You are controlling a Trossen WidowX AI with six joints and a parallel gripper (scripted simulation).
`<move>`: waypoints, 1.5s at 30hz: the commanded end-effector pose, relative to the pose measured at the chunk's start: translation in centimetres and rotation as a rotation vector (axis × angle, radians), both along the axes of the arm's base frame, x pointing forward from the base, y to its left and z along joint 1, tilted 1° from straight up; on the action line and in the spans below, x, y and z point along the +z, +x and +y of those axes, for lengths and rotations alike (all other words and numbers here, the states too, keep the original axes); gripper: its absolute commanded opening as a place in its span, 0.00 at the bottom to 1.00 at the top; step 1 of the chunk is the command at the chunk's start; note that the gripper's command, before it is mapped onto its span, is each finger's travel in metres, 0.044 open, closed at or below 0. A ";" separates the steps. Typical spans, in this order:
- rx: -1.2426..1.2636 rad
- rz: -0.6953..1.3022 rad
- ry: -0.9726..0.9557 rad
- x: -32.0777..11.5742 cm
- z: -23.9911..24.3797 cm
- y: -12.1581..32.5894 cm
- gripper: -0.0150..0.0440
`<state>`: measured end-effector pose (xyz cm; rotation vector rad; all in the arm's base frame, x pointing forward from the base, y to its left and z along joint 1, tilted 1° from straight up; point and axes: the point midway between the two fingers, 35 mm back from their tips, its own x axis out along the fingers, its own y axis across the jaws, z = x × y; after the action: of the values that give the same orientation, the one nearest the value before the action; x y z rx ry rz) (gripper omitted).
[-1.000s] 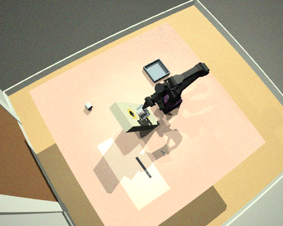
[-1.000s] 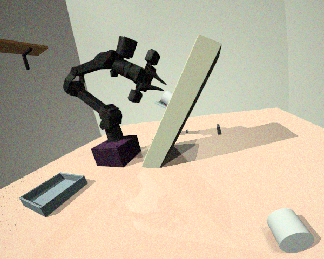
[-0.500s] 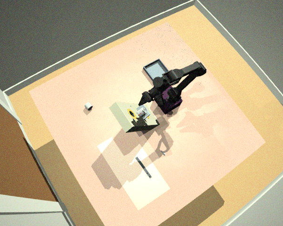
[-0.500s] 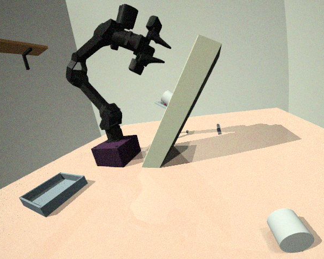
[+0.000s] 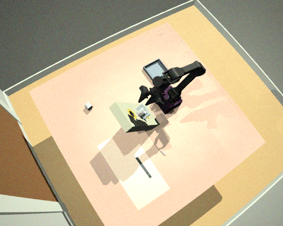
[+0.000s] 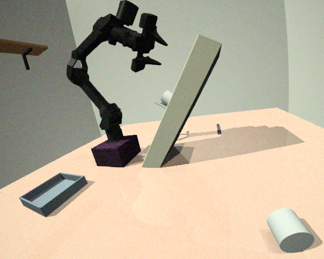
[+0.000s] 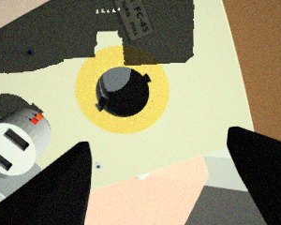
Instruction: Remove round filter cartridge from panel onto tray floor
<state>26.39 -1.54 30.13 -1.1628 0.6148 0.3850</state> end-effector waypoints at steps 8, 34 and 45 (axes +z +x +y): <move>-0.917 0.272 0.810 -9.0 0.5 -2.7 0.77; -0.946 0.274 0.829 -10.4 0.5 -1.9 0.77; -0.945 0.274 0.829 -11.9 0.4 -1.0 0.77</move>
<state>25.14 -1.07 19.02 0.0356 1.0198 -0.0387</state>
